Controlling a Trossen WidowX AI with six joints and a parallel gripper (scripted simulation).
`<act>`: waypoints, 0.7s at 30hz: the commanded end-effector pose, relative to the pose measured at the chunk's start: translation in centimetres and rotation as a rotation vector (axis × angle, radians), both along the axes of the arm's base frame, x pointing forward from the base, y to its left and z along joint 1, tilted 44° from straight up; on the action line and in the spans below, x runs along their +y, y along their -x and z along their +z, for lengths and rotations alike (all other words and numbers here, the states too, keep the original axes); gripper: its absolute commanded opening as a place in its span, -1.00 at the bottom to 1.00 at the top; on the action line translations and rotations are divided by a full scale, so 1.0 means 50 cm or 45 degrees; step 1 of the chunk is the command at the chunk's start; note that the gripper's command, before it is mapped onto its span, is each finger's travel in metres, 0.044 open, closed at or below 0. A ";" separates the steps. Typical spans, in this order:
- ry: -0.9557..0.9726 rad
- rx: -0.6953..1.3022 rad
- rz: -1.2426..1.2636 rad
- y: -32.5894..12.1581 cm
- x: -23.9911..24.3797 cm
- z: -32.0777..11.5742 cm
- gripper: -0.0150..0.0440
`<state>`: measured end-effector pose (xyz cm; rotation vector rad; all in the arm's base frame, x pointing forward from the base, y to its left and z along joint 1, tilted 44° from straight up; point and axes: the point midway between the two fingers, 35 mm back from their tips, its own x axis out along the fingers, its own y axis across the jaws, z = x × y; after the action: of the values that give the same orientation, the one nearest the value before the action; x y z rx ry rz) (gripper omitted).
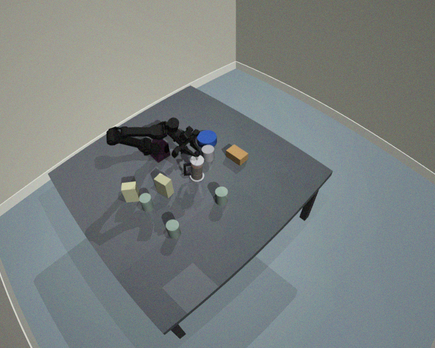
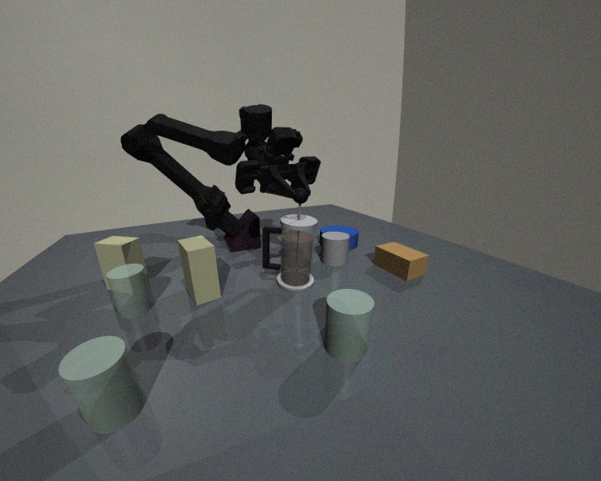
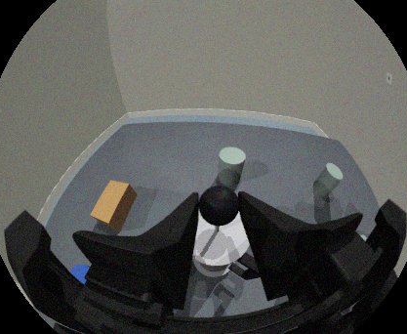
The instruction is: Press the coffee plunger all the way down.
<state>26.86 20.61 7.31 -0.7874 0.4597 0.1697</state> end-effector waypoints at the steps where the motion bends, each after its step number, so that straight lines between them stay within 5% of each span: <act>1: 0.071 0.041 -0.028 -0.003 -0.030 -0.031 -0.08; 21: 0.070 0.040 -0.029 -0.008 -0.022 -0.033 -0.08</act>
<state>27.16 20.13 6.33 -0.8082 0.4850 0.1624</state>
